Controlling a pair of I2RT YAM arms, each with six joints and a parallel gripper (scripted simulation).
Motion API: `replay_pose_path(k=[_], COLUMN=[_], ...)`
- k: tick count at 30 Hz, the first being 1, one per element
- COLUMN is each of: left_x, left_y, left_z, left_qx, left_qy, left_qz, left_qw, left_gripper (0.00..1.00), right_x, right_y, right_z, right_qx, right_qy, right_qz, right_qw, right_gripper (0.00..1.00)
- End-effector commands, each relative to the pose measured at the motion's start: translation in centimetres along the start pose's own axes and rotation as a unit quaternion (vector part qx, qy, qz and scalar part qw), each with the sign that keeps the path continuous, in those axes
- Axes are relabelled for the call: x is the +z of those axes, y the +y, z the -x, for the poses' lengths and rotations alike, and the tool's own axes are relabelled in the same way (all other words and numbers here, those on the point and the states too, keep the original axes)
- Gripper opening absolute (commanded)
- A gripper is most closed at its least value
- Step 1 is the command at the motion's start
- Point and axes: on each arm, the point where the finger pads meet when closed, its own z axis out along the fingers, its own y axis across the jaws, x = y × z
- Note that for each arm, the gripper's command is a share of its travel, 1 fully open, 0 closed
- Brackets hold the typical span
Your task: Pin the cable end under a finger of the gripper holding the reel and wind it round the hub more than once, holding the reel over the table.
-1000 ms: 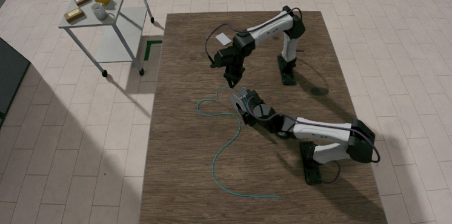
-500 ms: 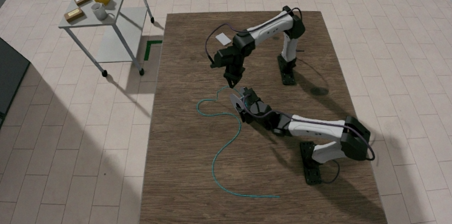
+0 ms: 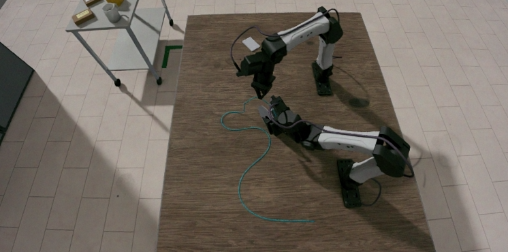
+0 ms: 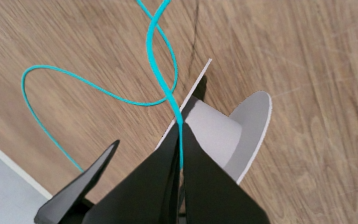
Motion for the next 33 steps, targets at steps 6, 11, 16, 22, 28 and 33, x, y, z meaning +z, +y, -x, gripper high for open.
replay_pose_path(k=[6, 11, 16, 22, 28, 33], left_x=[0.9, 1.2, 1.3, 1.3, 0.9, 0.6], left_y=[0.7, 0.4, 0.3, 0.2, 0.4, 0.0], left_z=[1.3, 1.1, 1.1, 0.1, -0.1, 0.4], left_qx=[0.002, 0.003, 0.002, 0.000, 0.002, 0.004], left_qy=[-0.015, -0.014, -0.014, -0.005, -0.006, -0.011], left_qz=[0.010, 0.008, 0.008, 0.008, 0.004, 0.003], left_qw=[1.000, 1.000, 1.000, 1.000, 1.000, 1.000], left_gripper=[0.75, 0.75, 0.75, 0.75, 0.75, 0.75], right_x=[-0.5, -0.5, -0.4, -0.4, -0.4, -0.4], right_y=[0.3, 0.3, 0.2, 0.2, 0.2, 0.1], right_z=[0.2, 0.1, 0.1, 0.1, 0.0, 0.0], right_qx=[-0.003, -0.003, -0.003, -0.003, -0.003, -0.003], right_qy=[-0.008, -0.008, -0.008, -0.008, -0.008, -0.008], right_qz=[0.007, 0.007, 0.007, 0.007, 0.006, 0.006], right_qw=[1.000, 1.000, 1.000, 1.000, 1.000, 1.000], right_gripper=[0.00, 0.00, 0.00, 0.00, 0.00, 0.00])
